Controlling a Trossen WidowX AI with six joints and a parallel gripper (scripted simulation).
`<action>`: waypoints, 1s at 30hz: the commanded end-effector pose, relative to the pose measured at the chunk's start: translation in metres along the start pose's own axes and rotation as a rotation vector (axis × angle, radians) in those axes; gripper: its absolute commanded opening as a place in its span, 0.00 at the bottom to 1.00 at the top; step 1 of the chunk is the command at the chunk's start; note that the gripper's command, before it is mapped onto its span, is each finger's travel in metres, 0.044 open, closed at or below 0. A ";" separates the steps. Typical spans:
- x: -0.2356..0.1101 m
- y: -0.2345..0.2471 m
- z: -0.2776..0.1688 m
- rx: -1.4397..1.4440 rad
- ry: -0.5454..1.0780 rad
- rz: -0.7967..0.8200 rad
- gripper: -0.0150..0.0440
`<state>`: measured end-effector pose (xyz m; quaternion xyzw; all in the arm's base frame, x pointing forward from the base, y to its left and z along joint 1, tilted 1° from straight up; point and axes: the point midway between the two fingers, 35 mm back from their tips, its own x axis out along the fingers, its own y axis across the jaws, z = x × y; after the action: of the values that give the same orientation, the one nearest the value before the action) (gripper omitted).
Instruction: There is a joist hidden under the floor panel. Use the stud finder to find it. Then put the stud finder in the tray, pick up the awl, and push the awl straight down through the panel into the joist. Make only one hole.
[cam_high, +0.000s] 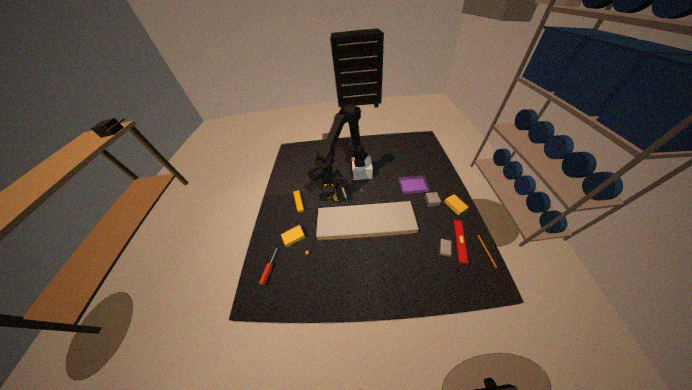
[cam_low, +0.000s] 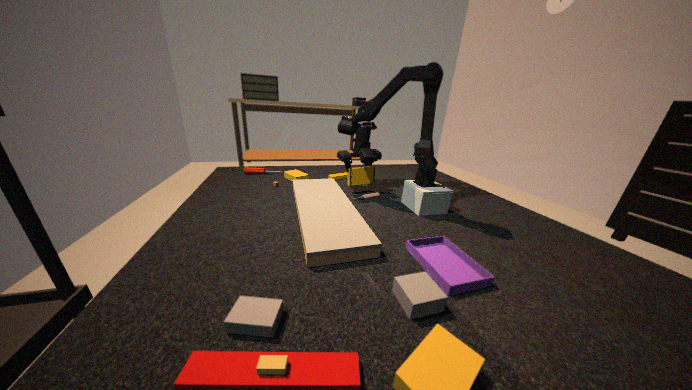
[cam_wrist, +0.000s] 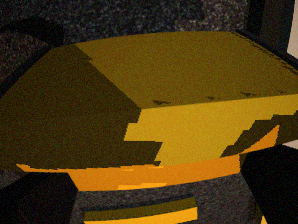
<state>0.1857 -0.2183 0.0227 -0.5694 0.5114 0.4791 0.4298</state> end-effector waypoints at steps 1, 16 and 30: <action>-0.001 0.000 0.000 0.007 0.028 -0.001 0.25; 0.000 0.000 0.002 0.006 0.103 0.001 0.25; 0.001 0.000 0.005 0.007 0.189 0.001 0.25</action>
<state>0.1853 -0.2135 0.0202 -0.6062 0.5455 0.4312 0.3859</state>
